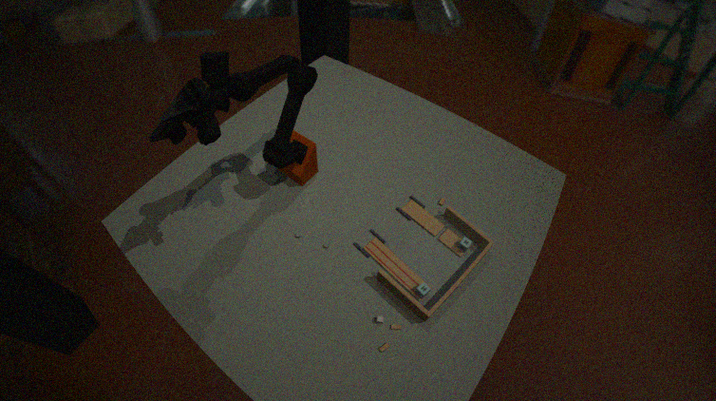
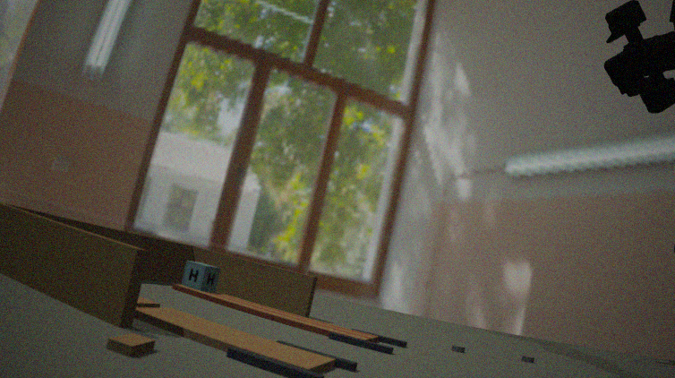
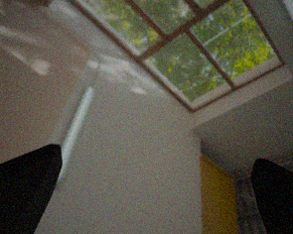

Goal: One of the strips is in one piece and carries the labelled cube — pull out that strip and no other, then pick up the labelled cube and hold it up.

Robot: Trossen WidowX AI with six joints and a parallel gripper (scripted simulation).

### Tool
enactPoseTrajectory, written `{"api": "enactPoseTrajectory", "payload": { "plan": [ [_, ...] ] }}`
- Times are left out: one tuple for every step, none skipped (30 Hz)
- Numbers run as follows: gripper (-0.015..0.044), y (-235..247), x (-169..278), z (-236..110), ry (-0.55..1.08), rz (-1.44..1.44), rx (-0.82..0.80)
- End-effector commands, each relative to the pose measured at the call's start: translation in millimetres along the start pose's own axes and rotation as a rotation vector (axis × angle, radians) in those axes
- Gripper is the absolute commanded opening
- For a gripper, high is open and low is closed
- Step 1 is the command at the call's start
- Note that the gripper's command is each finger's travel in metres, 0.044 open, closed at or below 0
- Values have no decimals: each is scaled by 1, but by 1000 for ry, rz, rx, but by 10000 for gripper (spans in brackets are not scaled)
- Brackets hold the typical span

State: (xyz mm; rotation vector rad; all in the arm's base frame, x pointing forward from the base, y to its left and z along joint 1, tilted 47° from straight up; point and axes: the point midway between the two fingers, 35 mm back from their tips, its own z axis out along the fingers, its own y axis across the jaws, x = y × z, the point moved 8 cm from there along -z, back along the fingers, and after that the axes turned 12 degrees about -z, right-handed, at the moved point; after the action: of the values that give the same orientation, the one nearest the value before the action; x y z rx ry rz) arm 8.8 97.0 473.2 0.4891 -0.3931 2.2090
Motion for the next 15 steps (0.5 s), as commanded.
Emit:
{"api": "enactPoseTrajectory", "payload": {
  "plan": [
    [400, 2, -1, 1, -3, 13, -3],
    [400, 8, -3, 5, -13, 52, -12],
    [400, 17, -8, 10, -31, 116, -26],
    [400, 27, -15, 17, -52, 194, -45],
    [400, 37, -23, 23, -75, 269, -64],
    [400, 46, -32, 30, -99, 344, -83],
    [400, 53, -41, 36, -124, 416, -103],
    [400, 60, -52, 41, -150, 488, -123],
    [400, 66, -63, 47, -177, 558, -144],
    [400, 71, -74, 51, -204, 626, -166],
    [400, 74, -86, 56, -234, 698, -182],
    [400, 77, -98, 60, -265, 768, -199],
    [400, 78, -111, 63, -297, 837, -217],
    [400, 78, -124, 66, -330, 904, -236],
    [400, 78, -136, 69, -363, 969, -255]
  ]
}}
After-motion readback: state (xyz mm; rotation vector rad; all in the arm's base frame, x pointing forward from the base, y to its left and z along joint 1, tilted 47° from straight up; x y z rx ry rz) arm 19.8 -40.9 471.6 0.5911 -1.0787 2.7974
